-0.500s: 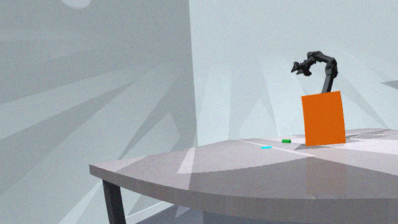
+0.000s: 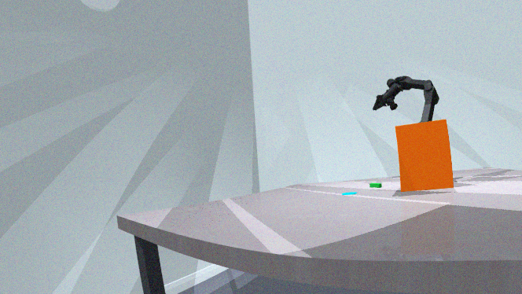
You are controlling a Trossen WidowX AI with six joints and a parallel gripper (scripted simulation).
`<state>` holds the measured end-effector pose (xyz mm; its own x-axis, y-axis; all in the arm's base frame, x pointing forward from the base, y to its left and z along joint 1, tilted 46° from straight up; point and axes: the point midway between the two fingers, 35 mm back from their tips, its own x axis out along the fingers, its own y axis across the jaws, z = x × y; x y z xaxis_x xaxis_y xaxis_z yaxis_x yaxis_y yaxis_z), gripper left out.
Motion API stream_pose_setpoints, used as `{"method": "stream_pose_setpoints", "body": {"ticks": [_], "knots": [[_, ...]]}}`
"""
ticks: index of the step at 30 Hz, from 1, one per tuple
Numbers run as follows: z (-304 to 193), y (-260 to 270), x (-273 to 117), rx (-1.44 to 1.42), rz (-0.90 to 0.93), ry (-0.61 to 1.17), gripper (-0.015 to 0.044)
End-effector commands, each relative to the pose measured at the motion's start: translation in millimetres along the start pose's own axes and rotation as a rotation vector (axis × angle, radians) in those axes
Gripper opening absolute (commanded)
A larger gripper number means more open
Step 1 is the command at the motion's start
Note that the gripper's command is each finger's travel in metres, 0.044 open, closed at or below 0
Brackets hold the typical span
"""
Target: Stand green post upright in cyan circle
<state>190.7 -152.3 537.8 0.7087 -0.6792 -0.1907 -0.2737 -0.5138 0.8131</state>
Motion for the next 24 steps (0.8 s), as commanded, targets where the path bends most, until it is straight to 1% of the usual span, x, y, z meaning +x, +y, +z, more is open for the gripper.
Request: {"method": "stream_pose_setpoints", "body": {"ticks": [1,7,12,18,24], "knots": [[10,-33,37,-0.142,-0.101,-0.082,0.0233],[26,-83,76,-0.368,-0.246,-0.17,0.0233],[40,-127,101,-0.569,-0.373,-0.225,0.0233],[60,-181,121,-0.824,-0.53,-0.272,0.0233],[83,-233,130,-1.091,-0.692,-0.296,0.0233]]}}
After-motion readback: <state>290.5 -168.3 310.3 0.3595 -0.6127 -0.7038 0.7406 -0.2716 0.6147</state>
